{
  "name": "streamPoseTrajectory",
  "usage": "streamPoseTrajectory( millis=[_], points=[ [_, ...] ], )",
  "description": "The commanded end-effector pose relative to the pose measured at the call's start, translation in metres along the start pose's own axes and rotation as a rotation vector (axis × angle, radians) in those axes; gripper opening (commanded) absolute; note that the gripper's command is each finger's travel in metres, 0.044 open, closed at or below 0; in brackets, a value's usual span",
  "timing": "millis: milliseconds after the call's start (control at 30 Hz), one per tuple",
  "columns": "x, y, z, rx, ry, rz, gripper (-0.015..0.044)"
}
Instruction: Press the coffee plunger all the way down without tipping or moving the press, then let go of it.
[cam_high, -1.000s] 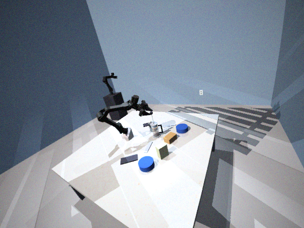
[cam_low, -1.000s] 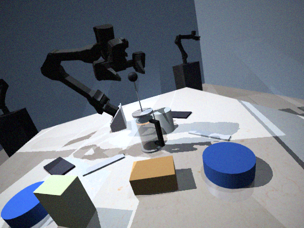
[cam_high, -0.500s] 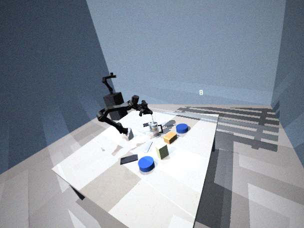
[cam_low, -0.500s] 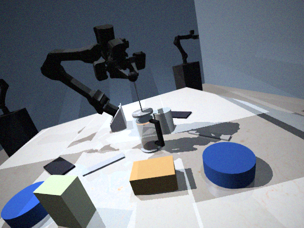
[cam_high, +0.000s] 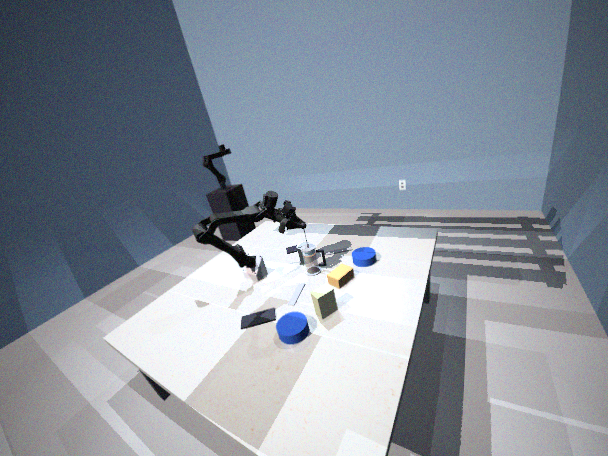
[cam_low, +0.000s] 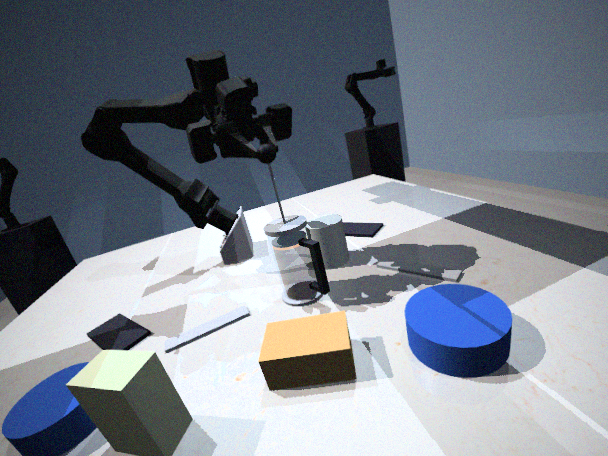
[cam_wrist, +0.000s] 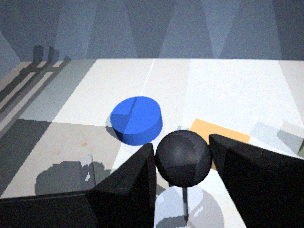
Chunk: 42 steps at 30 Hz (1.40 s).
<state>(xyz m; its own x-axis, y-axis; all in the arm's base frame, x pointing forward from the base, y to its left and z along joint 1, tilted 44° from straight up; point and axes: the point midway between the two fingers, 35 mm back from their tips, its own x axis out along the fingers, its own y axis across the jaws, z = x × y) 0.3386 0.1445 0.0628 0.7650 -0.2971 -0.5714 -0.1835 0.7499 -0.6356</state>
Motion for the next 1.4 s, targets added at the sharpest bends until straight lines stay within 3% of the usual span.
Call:
streamPoseTrajectory(
  millis=[0,1367],
  points=[
    [0.008,0.001,-0.013,-0.01,0.022,0.005,0.0123],
    [0.049,0.001,-0.067,-0.012,0.021,0.004,0.0123]
  ],
)
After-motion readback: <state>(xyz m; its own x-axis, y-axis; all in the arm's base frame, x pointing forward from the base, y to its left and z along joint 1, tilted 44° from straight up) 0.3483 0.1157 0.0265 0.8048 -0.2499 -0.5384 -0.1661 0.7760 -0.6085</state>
